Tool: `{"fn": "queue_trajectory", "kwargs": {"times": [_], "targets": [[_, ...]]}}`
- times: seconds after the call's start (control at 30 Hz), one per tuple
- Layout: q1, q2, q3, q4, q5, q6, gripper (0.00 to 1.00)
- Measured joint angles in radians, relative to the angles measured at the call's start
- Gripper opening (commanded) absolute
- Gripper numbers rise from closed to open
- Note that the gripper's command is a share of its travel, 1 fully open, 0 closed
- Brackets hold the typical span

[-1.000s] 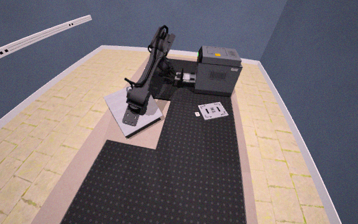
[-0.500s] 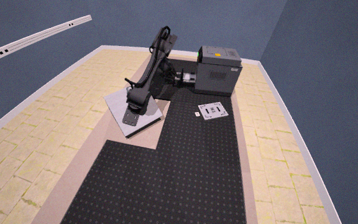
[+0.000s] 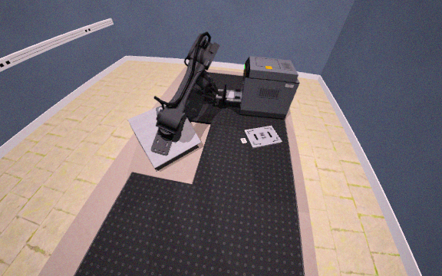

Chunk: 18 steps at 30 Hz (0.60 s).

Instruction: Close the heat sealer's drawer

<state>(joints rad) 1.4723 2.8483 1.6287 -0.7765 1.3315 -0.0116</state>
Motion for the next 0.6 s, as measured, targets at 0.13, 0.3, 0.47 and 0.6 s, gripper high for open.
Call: {"fn": "queue_trajectory", "kwargs": {"times": [0.13,0.3,0.47,0.6], "targets": [[0.000,-0.001,-0.002,0.008,0.000,-0.006,0.30],[0.000,-0.002,-0.004,0.015,0.000,-0.011,0.30],[0.000,-0.002,-0.005,0.018,0.000,-0.014,0.30],[0.000,-0.003,-0.005,0.020,0.000,-0.015,0.30]]}}
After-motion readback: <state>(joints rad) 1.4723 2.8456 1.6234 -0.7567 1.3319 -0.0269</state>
